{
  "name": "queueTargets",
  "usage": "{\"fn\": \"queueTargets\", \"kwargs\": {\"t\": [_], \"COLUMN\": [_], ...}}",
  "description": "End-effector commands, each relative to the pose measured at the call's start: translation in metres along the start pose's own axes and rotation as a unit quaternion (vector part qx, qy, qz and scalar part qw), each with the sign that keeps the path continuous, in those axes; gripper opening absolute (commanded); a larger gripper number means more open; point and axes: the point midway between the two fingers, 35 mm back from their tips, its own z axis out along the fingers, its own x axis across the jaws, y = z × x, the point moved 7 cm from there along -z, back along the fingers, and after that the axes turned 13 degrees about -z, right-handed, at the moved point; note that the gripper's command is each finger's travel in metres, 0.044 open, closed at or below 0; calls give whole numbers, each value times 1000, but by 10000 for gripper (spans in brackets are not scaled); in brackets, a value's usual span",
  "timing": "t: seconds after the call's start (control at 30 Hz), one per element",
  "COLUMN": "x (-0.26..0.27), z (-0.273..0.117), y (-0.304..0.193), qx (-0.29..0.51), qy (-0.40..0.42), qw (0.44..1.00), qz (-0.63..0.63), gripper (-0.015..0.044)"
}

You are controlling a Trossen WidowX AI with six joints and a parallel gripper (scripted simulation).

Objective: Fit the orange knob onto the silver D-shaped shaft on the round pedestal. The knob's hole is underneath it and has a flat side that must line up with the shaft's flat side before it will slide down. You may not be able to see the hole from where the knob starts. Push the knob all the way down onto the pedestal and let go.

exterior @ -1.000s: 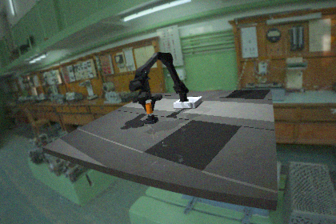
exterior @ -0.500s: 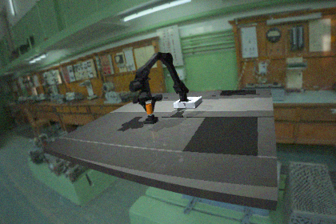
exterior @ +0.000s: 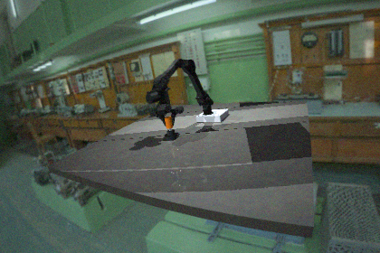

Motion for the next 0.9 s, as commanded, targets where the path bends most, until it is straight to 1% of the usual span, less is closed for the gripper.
{"fn": "queueTargets", "kwargs": {"t": [0.0, 0.17, 0.87], "x": [-1, 0, 0], "z": [-2, 0, 3], "y": [0, 0, 0], "qx": [-1, -1, -1], "qy": [-1, -1, -1], "qw": [1000, 995, 995], "qz": [-25, -103, -103], "gripper": [0, 0, 0]}}
